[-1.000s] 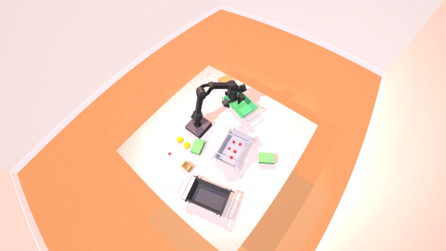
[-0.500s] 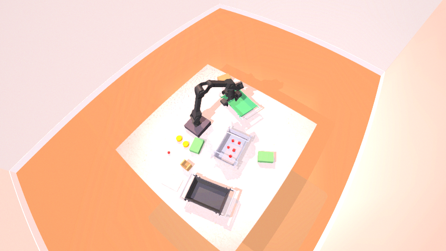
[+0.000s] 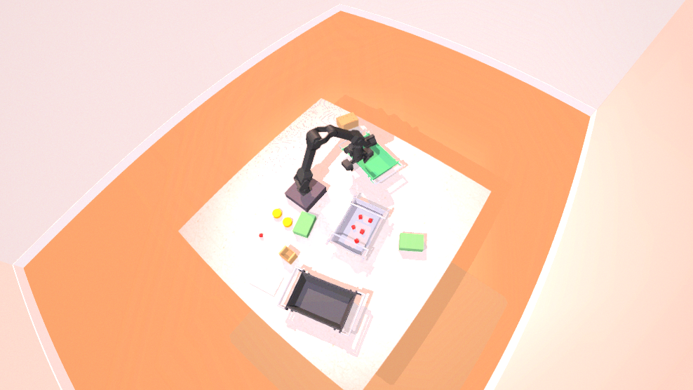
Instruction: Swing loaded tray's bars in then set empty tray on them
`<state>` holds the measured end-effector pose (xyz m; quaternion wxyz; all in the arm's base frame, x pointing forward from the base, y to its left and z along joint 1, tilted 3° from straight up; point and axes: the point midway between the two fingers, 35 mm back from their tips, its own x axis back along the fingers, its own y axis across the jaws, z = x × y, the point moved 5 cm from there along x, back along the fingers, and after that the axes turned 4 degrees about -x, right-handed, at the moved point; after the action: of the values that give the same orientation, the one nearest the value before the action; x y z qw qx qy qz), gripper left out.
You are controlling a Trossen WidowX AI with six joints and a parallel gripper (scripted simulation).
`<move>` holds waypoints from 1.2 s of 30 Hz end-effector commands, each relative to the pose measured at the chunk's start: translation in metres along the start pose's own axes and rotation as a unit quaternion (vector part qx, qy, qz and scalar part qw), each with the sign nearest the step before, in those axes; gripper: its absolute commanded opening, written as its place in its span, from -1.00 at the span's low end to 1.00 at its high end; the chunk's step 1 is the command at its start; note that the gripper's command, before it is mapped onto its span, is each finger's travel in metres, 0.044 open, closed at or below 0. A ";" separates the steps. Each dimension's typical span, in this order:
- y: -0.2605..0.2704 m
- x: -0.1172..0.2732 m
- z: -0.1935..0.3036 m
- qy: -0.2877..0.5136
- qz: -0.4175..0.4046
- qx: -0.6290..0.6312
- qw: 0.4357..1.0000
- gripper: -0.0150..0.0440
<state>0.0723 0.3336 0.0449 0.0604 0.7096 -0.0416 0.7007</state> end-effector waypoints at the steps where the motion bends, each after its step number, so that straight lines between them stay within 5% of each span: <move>1: 0.001 -0.008 -0.001 -0.001 0.001 0.002 1.000 1.00; 17: 0.001 -0.008 -0.001 -0.001 0.001 0.002 1.000 0.30; 36: 0.001 -0.008 -0.001 -0.001 0.001 0.002 1.000 -0.13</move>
<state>0.0719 0.3333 0.0369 0.0566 0.7098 -0.0449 0.7007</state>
